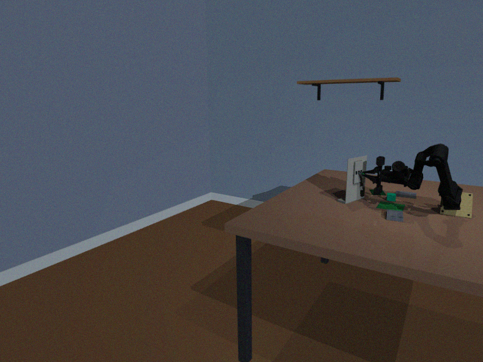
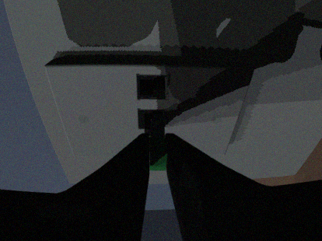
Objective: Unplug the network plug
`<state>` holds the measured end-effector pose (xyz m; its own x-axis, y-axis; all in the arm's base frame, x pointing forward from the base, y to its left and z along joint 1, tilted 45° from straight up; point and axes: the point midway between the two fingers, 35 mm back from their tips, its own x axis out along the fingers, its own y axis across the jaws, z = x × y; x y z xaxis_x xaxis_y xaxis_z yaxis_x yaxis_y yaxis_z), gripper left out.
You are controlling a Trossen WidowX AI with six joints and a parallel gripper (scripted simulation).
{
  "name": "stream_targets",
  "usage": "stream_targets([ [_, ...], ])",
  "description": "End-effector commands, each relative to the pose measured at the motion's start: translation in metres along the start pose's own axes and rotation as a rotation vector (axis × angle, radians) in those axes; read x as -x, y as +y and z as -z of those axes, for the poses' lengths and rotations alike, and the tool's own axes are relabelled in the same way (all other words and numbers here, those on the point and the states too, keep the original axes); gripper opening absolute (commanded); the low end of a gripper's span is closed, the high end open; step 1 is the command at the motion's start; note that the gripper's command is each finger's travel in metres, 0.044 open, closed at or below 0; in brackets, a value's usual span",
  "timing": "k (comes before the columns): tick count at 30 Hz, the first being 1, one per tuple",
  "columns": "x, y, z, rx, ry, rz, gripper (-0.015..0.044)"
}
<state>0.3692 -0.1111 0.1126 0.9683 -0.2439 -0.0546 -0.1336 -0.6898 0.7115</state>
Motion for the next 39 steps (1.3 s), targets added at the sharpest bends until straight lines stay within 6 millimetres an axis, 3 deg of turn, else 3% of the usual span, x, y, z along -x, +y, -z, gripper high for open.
stream_targets([
  [1,0.004,-0.001,0.001,0.001,0.0,0.003,0.0],
  [39,0.018,-0.001,0.011,0.0,0.0,0.004,0.0],
])
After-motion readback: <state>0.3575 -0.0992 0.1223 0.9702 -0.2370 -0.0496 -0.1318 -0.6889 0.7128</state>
